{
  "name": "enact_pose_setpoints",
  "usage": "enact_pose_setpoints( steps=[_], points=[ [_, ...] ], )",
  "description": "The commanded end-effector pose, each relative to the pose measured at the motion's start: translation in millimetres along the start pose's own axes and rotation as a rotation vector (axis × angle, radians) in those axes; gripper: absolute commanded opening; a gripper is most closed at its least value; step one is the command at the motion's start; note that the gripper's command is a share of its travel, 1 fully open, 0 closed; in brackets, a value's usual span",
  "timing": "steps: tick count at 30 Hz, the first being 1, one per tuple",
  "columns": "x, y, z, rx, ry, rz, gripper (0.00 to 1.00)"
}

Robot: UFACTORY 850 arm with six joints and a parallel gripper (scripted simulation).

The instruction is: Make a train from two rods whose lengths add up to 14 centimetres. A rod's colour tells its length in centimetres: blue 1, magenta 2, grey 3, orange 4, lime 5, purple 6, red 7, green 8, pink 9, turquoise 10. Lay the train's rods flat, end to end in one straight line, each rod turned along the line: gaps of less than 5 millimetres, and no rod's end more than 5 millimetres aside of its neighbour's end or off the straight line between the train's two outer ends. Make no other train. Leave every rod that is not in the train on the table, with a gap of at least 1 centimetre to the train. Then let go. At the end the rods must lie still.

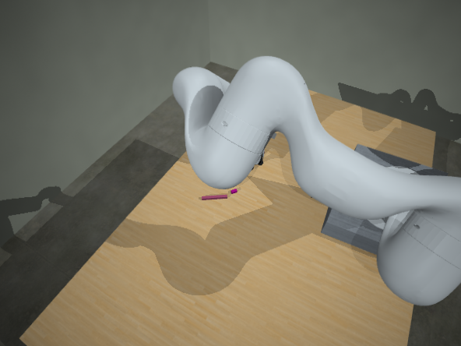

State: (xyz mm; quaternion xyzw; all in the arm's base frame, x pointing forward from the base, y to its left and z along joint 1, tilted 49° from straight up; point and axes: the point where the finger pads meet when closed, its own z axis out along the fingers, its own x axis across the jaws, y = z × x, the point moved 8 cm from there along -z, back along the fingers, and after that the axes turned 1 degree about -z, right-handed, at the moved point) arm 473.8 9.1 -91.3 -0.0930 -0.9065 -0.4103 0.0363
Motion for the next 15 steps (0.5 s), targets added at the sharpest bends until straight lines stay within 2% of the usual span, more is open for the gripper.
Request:
enact_pose_setpoints(
  steps=[1,2,3,5,6,8,9,11,12,15],
  points=[
    [-0.7,0.0,-0.7,0.000,-0.001,0.000,0.08],
    [-0.7,0.0,-0.7,0.000,-0.001,0.000,0.08],
    [-0.7,0.0,-0.7,0.000,-0.001,0.000,0.12],
    [-0.7,0.0,-0.7,0.000,-0.001,0.000,0.12],
    [-0.7,0.0,-0.7,0.000,-0.001,0.000,0.16],
    [-0.7,0.0,-0.7,0.000,-0.001,0.000,0.16],
    [-0.7,0.0,-0.7,0.000,-0.001,0.000,0.20],
    [-0.7,0.0,-0.7,0.000,-0.001,0.000,0.20],
    [-0.7,0.0,-0.7,0.000,-0.001,0.000,0.24],
    [-0.7,0.0,-0.7,0.000,-0.001,0.000,0.24]
  ],
)
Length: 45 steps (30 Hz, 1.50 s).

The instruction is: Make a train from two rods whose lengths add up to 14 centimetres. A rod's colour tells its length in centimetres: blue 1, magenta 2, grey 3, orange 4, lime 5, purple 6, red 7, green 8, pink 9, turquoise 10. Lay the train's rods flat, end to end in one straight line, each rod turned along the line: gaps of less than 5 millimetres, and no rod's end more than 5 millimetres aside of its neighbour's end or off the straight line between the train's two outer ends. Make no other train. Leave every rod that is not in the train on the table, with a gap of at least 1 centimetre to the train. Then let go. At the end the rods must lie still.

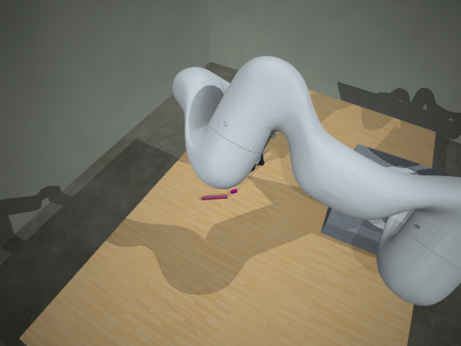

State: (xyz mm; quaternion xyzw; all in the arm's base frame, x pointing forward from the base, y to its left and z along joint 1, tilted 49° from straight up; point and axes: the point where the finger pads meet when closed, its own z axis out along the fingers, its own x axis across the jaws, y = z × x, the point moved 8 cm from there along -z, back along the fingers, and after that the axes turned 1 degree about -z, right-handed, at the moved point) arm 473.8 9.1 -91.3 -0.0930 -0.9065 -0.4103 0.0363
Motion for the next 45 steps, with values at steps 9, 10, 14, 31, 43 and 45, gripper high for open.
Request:
enact_pose_setpoints(
  steps=[9,10,14,31,43,45],
  points=[
    [-0.7,0.0,-0.9,0.000,-0.001,0.000,0.24],
    [-0.7,0.0,-1.5,0.000,-0.001,0.000,0.24],
    [-0.6,0.0,-8.8,0.000,-0.001,0.000,0.24],
    [-0.6,0.0,-79.9,0.000,-0.001,0.000,0.24],
    [-0.5,0.0,-90.6,0.000,-0.001,0.000,1.00],
    [-0.5,0.0,-90.6,0.000,-0.001,0.000,1.00]
  ],
)
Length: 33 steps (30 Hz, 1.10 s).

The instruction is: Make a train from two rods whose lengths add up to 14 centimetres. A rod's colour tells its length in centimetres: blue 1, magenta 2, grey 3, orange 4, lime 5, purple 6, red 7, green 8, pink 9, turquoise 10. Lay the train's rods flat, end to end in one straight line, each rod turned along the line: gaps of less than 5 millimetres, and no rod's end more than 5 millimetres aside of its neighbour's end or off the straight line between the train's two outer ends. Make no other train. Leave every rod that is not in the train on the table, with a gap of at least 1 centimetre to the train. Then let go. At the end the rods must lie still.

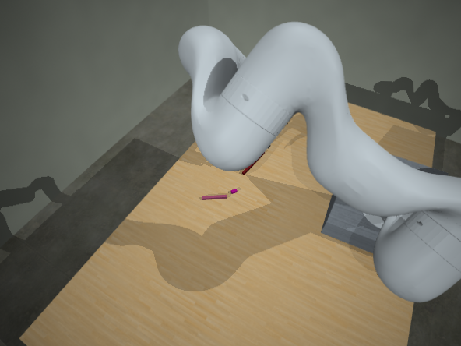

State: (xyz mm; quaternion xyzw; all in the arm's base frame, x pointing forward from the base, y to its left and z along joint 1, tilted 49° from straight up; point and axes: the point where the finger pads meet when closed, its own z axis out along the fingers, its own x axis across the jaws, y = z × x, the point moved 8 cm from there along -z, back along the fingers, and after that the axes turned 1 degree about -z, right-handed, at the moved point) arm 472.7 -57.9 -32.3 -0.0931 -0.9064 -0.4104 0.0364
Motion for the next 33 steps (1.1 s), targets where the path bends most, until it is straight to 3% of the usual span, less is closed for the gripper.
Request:
enact_pose_setpoints(
  steps=[1,20,26,33],
  points=[
    [-0.7,0.0,-1.4,0.000,-0.002,-0.001,1.00],
    [-0.7,0.0,-3.0,0.000,-0.002,-0.001,1.00],
    [-0.7,0.0,-11.8,0.000,-0.002,-0.001,1.00],
    [-0.6,0.0,-44.2,0.000,-0.002,-0.001,1.00]
  ],
)
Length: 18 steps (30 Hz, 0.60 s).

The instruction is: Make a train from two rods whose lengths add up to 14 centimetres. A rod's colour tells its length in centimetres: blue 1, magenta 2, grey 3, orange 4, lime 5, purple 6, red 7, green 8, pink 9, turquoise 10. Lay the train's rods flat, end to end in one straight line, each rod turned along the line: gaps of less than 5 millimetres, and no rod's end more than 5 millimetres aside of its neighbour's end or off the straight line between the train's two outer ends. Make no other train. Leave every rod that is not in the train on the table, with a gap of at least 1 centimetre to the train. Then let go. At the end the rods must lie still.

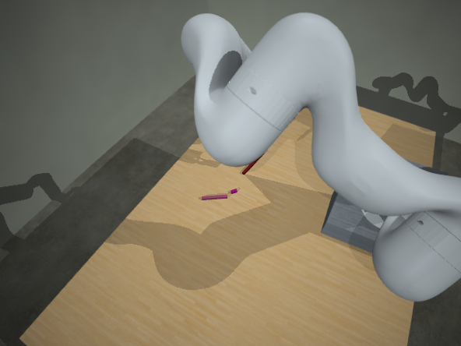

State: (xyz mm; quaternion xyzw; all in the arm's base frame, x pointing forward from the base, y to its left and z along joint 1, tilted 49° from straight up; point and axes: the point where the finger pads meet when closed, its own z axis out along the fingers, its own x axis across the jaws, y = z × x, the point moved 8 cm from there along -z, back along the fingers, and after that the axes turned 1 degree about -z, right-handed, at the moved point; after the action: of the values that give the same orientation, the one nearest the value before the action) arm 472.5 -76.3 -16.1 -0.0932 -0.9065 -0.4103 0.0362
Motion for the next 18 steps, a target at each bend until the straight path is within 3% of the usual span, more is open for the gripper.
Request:
enact_pose_setpoints(
  steps=[1,8,18],
  points=[
    [-0.6,0.1,-25.1,0.000,-0.001,-0.001,1.00],
    [-0.6,0.1,-56.2,0.000,-0.001,-0.001,1.00],
    [-0.6,0.1,-64.0,0.000,-0.001,-0.001,1.00]
  ],
)
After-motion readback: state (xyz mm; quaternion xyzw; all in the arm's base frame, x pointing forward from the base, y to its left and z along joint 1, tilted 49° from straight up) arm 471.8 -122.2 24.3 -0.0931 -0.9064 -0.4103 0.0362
